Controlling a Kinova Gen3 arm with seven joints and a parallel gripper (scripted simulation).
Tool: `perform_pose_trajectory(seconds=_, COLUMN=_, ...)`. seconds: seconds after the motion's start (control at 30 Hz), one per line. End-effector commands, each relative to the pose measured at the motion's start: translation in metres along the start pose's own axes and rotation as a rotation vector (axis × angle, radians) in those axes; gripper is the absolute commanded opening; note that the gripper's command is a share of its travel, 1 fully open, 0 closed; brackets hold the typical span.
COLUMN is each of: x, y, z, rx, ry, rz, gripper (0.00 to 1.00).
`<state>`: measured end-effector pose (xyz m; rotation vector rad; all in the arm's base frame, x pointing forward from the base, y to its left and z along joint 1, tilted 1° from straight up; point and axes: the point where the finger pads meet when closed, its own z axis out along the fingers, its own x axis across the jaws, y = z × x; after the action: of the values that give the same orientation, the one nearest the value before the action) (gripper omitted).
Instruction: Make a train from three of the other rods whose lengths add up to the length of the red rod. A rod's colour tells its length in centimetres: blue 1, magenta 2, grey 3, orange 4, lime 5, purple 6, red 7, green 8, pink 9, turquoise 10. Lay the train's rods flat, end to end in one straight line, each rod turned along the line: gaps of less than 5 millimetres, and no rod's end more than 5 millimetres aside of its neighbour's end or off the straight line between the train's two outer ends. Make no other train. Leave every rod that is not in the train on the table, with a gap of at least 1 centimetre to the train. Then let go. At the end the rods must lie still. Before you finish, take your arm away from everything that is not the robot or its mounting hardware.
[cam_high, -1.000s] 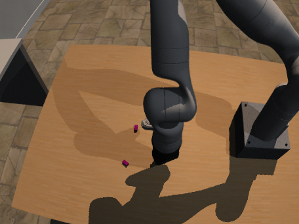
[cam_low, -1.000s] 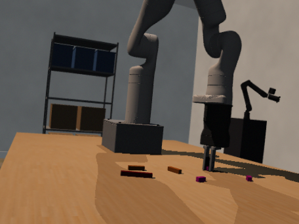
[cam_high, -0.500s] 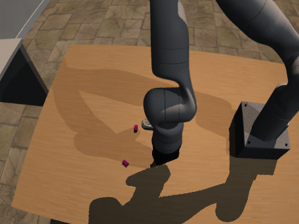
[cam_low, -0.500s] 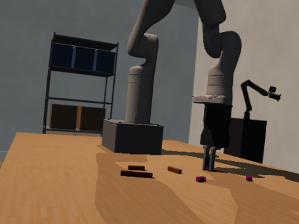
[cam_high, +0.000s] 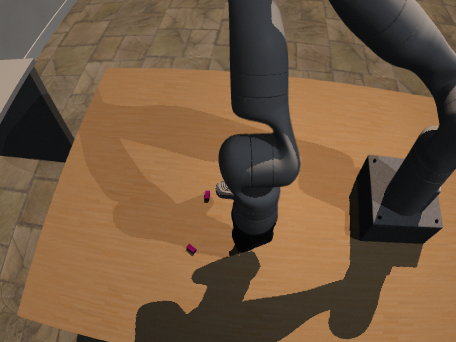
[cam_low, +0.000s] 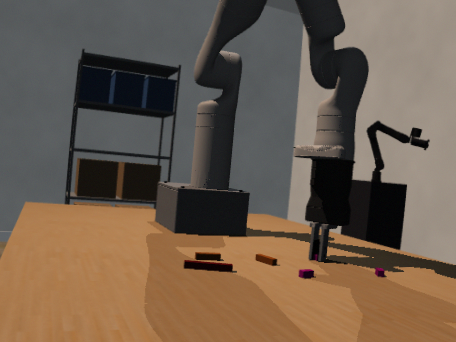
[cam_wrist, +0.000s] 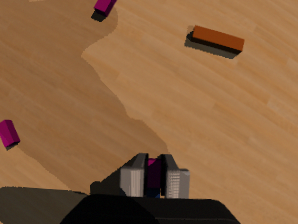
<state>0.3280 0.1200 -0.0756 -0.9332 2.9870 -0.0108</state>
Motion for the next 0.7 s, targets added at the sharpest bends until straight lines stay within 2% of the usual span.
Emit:
perform_pose_trajectory(seconds=0.0, x=-0.0005, y=-0.0001, z=-0.0005, rx=0.000, ry=-0.001, rz=0.000, gripper=0.24)
perform_pose_trajectory(seconds=0.13, x=-0.0005, y=-0.0001, z=-0.0005, rx=0.000, ry=-0.001, rz=0.000, gripper=0.24)
perform_pose_trajectory(seconds=0.17, x=-0.0005, y=-0.0001, z=-0.0005, rx=0.000, ry=-0.001, rz=0.000, gripper=0.30)
perform_pose_trajectory(seconds=0.23, x=-0.0005, y=-0.0001, z=-0.0005, rx=0.000, ry=-0.001, rz=0.000, gripper=0.30)
perform_pose_trajectory(seconds=0.27, x=-0.0005, y=-0.0001, z=-0.0005, rx=0.000, ry=-0.001, rz=0.000, gripper=0.36)
perform_pose_trajectory(seconds=0.33, x=-0.0005, y=-0.0001, z=-0.0005, rx=0.000, ry=-0.001, rz=0.000, gripper=0.36)
perform_pose_trajectory(seconds=0.37, x=-0.0005, y=-0.0001, z=-0.0005, rx=0.000, ry=-0.001, rz=0.000, gripper=0.42)
perform_pose_trajectory(seconds=0.43, x=-0.0005, y=-0.0001, z=-0.0005, rx=0.000, ry=-0.001, rz=0.000, gripper=0.42)
perform_pose_trajectory(seconds=0.47, x=-0.0005, y=-0.0001, z=-0.0005, rx=0.000, ry=-0.001, rz=0.000, gripper=0.48)
perform_pose_trajectory(seconds=0.6, x=-0.0005, y=-0.0001, z=-0.0005, rx=0.000, ry=-0.001, rz=0.000, gripper=0.48)
perform_pose_trajectory(seconds=0.63, x=-0.0005, y=-0.0001, z=-0.0005, rx=0.000, ry=-0.001, rz=0.000, gripper=0.54)
perform_pose_trajectory(seconds=0.67, x=-0.0005, y=-0.0001, z=-0.0005, rx=0.000, ry=-0.001, rz=0.000, gripper=0.54)
